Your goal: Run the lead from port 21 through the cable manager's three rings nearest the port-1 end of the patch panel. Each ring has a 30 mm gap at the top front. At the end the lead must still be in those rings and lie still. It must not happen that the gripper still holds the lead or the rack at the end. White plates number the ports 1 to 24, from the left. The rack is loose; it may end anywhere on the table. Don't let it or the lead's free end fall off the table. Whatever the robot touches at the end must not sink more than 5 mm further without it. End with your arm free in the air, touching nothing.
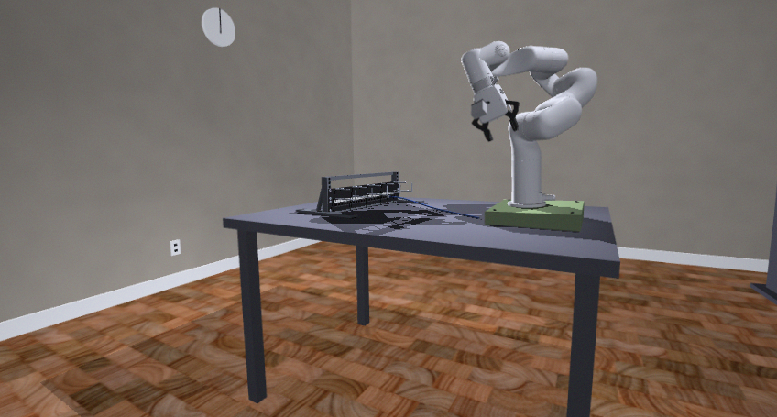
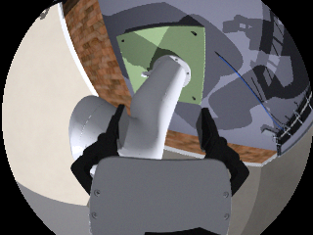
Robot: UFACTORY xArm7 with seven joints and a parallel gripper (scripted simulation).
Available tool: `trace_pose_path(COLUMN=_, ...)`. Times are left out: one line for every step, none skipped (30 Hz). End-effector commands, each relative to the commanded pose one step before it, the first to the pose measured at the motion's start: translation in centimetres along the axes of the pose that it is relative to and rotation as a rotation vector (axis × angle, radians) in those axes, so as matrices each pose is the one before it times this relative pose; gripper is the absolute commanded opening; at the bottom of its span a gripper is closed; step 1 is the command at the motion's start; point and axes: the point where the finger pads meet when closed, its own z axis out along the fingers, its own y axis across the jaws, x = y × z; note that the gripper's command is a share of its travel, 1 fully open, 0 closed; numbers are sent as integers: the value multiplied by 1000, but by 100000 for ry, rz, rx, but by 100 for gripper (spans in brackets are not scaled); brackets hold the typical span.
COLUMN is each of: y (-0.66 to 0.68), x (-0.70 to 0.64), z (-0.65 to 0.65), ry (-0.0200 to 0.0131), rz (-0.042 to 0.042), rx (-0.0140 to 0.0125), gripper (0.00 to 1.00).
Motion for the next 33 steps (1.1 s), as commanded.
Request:
trace_pose_path(y=10, x=25, z=-99, ry=197, rz=-6, rx=-169, gripper=100)
trace_pose_path(y=0, x=0, z=0, ry=0, rz=0, rx=0, gripper=100)
trace_pose_path(y=0, x=0, z=0, ry=0, rz=0, rx=0, gripper=100)
trace_pose_path(y=0, x=0, z=0, ry=0, rz=0, rx=0, gripper=100)
trace_pose_path(y=0, x=0, z=0, ry=0, rz=0, rx=0, gripper=100)
trace_pose_path(y=0, x=0, z=0, ry=0, rz=0, rx=0, gripper=100)
trace_pose_path(y=0, x=0, z=0, ry=0, rz=0, rx=0, gripper=100)
trace_pose_path(y=0, x=0, z=0, ry=0, rz=0, rx=0, gripper=100)
trace_pose_path(y=0, x=0, z=0, ry=0, rz=0, rx=0, gripper=100)
trace_pose_path(y=0, x=0, z=0, ry=0, rz=0, rx=0, gripper=100)
trace_pose_path(y=0, x=0, z=0, ry=0, rz=0, rx=0, gripper=100)
trace_pose_path(y=0, x=0, z=0, ry=0, rz=0, rx=0, gripper=100)
trace_pose_path(y=0, x=0, z=0, ry=0, rz=0, rx=0, gripper=100)
trace_pose_path(y=0, x=0, z=0, ry=0, rz=0, rx=0, gripper=100)
trace_pose_path(y=0, x=0, z=0, ry=0, rz=0, rx=0, gripper=100)
trace_pose_path(y=0, x=0, z=0, ry=0, rz=0, rx=0, gripper=100)
trace_pose_path(y=0, x=0, z=0, ry=0, rz=0, rx=0, gripper=100)
trace_pose_path(y=19, x=14, z=-5, ry=40, rz=-34, rx=5, gripper=100)
trace_pose_path(y=125, x=88, z=-35, ry=258, rz=-219, rx=33, gripper=100)
trace_pose_path(y=313, x=217, z=-85, ry=635, rz=-533, rx=75, gripper=100)
trace_pose_path(y=563, x=376, z=-140, ry=1107, rz=-906, rx=106, gripper=100)
trace_pose_path(y=863, x=541, z=-184, ry=1609, rz=-1264, rx=93, gripper=100)
trace_pose_path(y=1199, x=684, z=-199, ry=2075, rz=-1543, rx=-3, gripper=100)
trace_pose_path(y=1170, x=591, z=-136, ry=1852, rz=-1301, rx=-140, gripper=100)
trace_pose_path(y=441, x=203, z=-36, ry=657, rz=-445, rx=-86, gripper=100)
trace_pose_path(y=589, x=256, z=-38, ry=843, rz=-560, rx=-142, gripper=100)
trace_pose_path(y=688, x=279, z=-30, ry=939, rz=-609, rx=-204, gripper=100)
trace_pose_path(y=709, x=264, z=-16, ry=915, rz=-581, rx=-252, gripper=100)
trace_pose_path(y=700, x=238, z=-1, ry=854, rz=-532, rx=-289, gripper=100)
trace_pose_path(y=697, x=215, z=12, ry=803, rz=-492, rx=-327, gripper=100)
trace_pose_path(y=702, x=195, z=25, ry=761, rz=-462, rx=-367, gripper=100)
trace_pose_path(y=708, x=175, z=38, ry=721, rz=-435, rx=-408, gripper=100)
trace_pose_path(y=0, x=0, z=0, ry=0, rz=0, rx=0, gripper=100)
